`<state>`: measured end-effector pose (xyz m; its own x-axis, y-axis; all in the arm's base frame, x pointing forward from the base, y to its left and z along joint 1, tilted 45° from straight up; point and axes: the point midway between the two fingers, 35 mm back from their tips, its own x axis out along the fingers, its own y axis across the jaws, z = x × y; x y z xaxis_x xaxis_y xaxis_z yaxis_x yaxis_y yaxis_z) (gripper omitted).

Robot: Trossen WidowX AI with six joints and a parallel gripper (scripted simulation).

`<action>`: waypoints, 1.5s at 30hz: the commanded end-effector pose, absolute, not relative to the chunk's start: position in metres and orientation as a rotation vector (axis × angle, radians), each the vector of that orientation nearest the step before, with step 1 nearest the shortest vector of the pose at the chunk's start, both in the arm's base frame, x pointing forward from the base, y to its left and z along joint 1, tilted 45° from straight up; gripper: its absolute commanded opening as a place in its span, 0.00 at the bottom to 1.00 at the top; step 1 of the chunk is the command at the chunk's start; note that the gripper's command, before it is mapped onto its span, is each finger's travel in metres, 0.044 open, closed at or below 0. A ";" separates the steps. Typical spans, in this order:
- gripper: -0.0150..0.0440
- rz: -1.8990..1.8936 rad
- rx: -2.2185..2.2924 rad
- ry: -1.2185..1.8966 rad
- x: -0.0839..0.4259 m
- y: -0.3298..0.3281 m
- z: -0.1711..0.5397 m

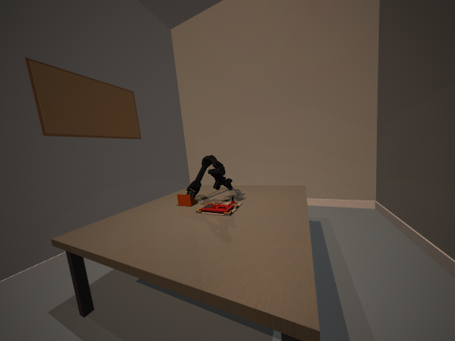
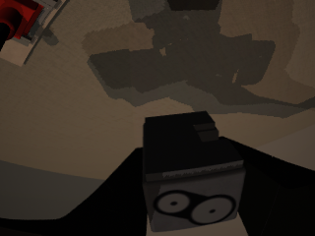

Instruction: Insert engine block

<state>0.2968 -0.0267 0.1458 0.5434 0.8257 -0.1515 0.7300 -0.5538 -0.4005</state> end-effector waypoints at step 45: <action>0.25 0.460 -2.485 -1.292 0.305 0.028 0.093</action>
<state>0.3063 0.0246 0.0990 0.5439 0.8279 -0.1369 0.7381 -0.5496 -0.3914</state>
